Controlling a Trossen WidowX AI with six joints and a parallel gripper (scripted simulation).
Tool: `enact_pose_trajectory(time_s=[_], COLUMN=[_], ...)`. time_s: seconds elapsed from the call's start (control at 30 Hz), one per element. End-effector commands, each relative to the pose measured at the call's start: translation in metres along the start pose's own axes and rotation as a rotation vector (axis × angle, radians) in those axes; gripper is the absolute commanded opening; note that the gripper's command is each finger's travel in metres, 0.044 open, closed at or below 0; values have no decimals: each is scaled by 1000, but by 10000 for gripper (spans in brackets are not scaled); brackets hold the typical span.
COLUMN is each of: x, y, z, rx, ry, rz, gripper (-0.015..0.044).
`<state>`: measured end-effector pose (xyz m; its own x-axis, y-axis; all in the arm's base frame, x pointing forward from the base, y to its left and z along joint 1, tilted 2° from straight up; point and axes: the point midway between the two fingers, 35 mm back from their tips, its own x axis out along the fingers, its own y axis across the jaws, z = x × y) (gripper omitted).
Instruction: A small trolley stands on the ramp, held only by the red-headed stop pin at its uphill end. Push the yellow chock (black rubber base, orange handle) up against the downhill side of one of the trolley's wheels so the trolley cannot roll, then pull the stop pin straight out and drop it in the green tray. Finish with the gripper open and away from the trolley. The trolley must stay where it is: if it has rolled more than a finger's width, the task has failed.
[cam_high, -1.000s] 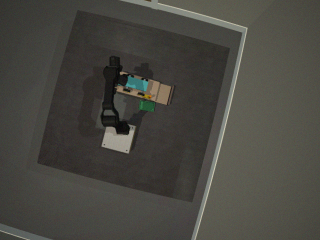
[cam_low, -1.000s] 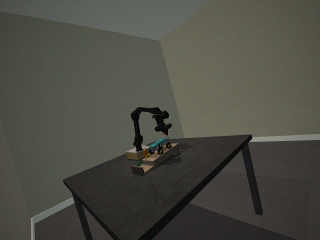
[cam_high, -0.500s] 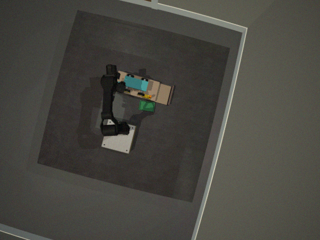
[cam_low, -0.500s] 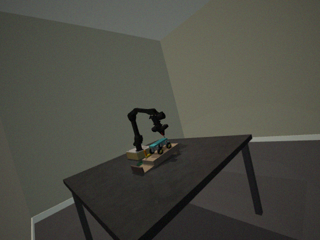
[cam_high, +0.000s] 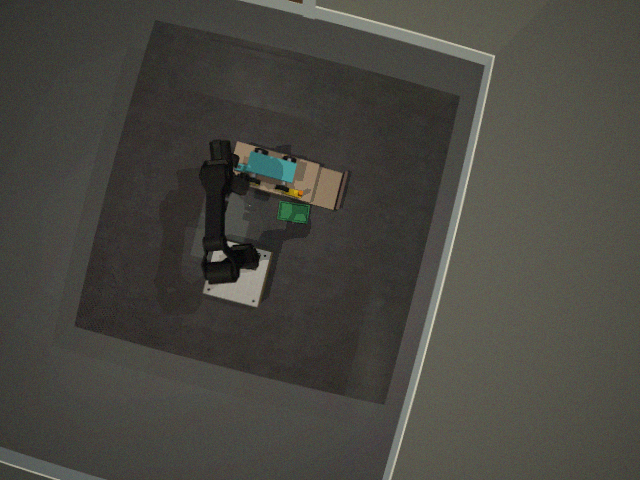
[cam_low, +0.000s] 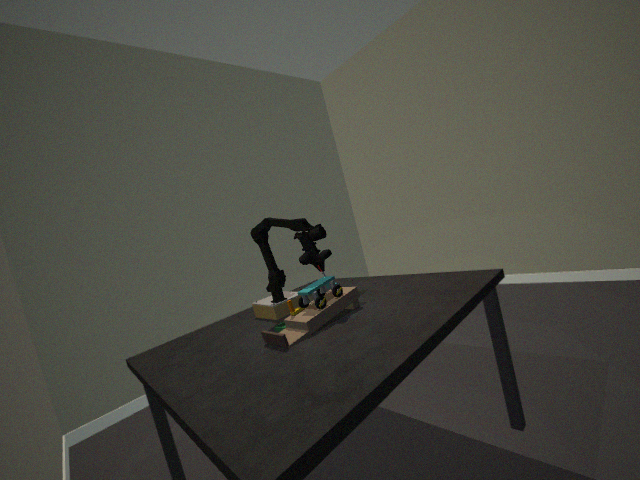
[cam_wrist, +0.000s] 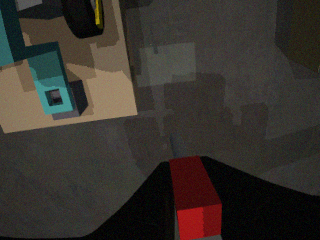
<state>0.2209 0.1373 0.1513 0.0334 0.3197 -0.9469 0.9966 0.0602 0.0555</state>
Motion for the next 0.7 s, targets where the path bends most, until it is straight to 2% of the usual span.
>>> enact_pose_trajectory(time_s=[0.0, 0.67], x=[-2, -11], y=[0, 3], z=[13, 82], rx=[1, 1], ry=[-3, -9], rz=[3, 3], gripper=[0, 0])
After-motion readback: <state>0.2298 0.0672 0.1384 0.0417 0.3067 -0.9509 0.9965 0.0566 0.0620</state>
